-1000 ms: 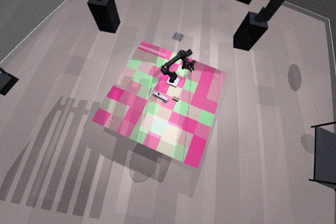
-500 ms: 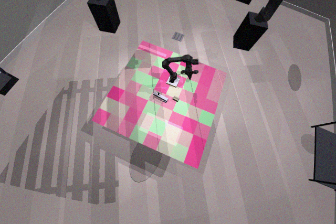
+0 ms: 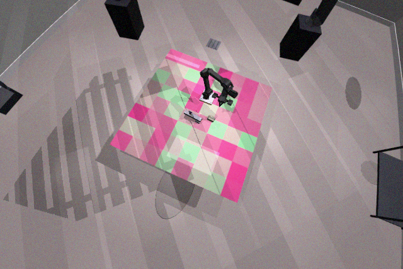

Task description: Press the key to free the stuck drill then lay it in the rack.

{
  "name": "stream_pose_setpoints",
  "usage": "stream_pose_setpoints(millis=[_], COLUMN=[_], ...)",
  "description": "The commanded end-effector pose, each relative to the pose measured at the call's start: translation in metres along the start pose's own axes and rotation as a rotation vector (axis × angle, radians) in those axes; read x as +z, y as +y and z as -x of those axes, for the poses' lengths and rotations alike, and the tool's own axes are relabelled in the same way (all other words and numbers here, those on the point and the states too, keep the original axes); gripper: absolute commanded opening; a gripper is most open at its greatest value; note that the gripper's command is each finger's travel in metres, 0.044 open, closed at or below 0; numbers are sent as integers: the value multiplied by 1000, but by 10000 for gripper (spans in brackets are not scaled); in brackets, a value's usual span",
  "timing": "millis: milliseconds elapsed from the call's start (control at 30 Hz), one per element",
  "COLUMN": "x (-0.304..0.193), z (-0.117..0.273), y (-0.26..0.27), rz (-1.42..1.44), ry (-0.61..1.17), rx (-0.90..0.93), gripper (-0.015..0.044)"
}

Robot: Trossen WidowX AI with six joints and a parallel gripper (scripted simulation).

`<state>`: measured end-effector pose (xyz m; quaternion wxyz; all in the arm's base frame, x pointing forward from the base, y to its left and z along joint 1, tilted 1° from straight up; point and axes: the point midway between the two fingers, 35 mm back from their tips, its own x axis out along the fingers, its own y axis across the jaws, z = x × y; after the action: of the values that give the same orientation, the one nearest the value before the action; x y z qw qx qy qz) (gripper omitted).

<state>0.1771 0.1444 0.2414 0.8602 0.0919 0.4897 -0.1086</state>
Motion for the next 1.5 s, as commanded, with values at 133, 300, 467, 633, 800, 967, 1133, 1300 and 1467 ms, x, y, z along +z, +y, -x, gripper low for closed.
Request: stream_pose_setpoints(millis=[133,300,467,633,800,967,1133,1300,1467], x=[45,66,82,91,91,90,89,87,84], z=[-53,-81,-106,-126,-139,-141,-141,-148,-152], y=[-40,-76,-120,-171,-224,-232,-228,-232,-234], rz=[47,59,59,45,23,20,15,20,20], ry=[156,267,373,459,510,514,512,514,514], rx=[-155,-192,-186,-143,-76,-66,-76,-66,-66], gripper=[0,0,0,0,0,0,0,0,0])
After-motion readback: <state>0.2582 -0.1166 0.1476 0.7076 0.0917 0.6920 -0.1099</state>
